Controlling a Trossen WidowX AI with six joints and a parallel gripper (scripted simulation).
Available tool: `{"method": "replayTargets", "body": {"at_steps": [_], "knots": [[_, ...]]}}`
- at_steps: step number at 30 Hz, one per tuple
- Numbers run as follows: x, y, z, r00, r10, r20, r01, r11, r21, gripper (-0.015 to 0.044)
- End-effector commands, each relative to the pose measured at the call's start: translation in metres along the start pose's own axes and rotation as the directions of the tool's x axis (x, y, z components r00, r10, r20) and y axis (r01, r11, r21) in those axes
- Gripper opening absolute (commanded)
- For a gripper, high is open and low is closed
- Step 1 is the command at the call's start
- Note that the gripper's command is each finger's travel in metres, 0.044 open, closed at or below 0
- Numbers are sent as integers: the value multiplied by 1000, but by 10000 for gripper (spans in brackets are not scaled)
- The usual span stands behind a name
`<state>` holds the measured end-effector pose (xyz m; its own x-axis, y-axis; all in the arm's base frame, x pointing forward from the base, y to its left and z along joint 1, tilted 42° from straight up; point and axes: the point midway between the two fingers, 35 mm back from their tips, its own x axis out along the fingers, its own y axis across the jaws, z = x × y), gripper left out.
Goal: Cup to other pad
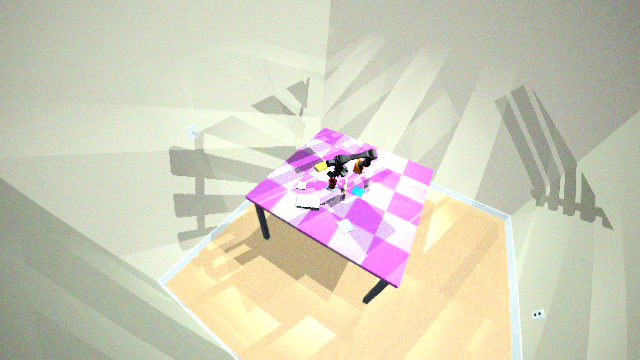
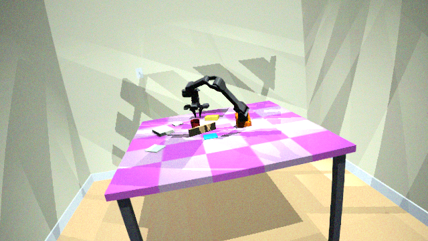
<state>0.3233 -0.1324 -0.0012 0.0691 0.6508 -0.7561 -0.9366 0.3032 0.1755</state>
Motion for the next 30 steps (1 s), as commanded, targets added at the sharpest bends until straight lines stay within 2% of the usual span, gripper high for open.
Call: {"method": "replayTargets", "body": {"at_steps": [1, 30], "knots": [[10, 1, 2, 1000, 10, 5, -10, 1000, 2, 148], [57, 2, 3, 1000, 11, 7, -11, 1000, 1, 148]]}}
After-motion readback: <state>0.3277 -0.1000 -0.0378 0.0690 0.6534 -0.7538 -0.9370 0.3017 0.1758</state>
